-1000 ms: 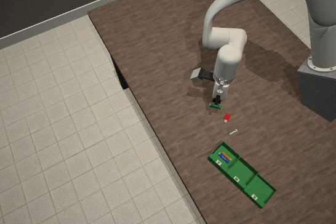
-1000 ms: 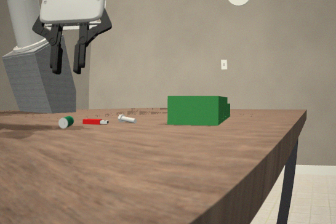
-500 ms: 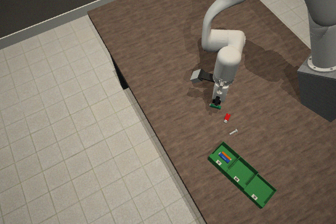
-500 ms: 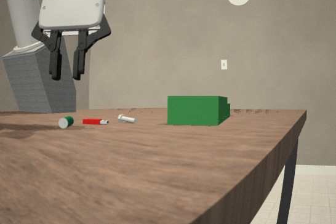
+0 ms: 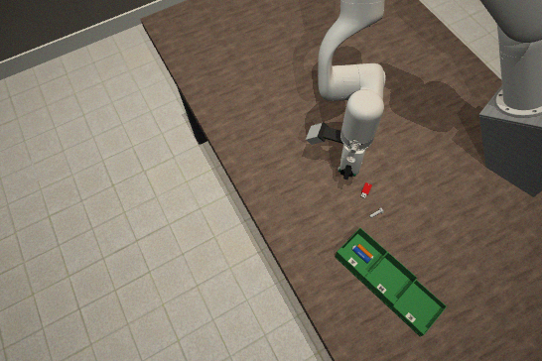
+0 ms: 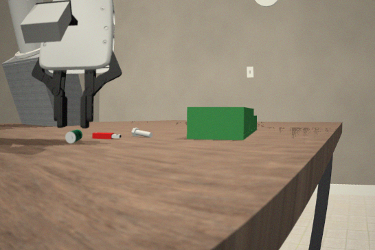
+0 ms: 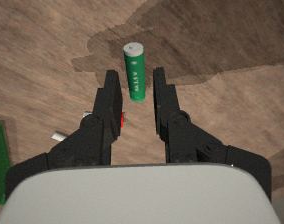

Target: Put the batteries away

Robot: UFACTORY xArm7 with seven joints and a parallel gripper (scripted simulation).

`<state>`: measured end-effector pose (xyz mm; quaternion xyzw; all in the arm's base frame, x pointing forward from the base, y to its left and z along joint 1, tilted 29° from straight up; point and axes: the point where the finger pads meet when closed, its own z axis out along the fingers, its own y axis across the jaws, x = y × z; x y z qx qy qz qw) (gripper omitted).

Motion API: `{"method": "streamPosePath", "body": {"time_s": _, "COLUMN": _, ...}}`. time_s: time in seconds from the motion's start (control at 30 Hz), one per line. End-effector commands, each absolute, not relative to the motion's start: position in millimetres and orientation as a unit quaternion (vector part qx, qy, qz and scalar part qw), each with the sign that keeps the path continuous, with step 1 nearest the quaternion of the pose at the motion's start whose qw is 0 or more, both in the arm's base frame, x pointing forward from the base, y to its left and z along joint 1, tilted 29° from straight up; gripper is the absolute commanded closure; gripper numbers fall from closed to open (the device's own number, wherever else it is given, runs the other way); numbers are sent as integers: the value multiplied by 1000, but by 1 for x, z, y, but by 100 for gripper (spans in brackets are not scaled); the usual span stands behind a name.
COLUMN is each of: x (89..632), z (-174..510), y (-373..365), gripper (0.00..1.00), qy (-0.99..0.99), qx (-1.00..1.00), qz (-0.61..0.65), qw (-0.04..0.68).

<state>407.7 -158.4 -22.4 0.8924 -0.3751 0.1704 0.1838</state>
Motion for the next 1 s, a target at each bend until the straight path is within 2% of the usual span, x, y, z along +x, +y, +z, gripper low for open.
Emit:
{"method": "streamPosePath", "body": {"time_s": 0.0, "x": 411, "z": -25, "y": -159, "gripper": 72, "qy": -374, "qx": 892, "qz": 174, "qw": 183}}
{"method": "streamPosePath", "body": {"time_s": 0.83, "x": 412, "z": -35, "y": -165, "gripper": 72, "qy": -374, "qx": 892, "qz": 174, "qw": 183}}
{"method": "streamPosePath", "body": {"time_s": 0.87, "x": 412, "z": -35, "y": -165, "gripper": 100, "qy": -374, "qx": 892, "qz": 174, "qw": 183}}
{"method": "streamPosePath", "body": {"time_s": 0.97, "x": 413, "z": -35, "y": -165, "gripper": 100, "qy": -374, "qx": 892, "qz": 174, "qw": 183}}
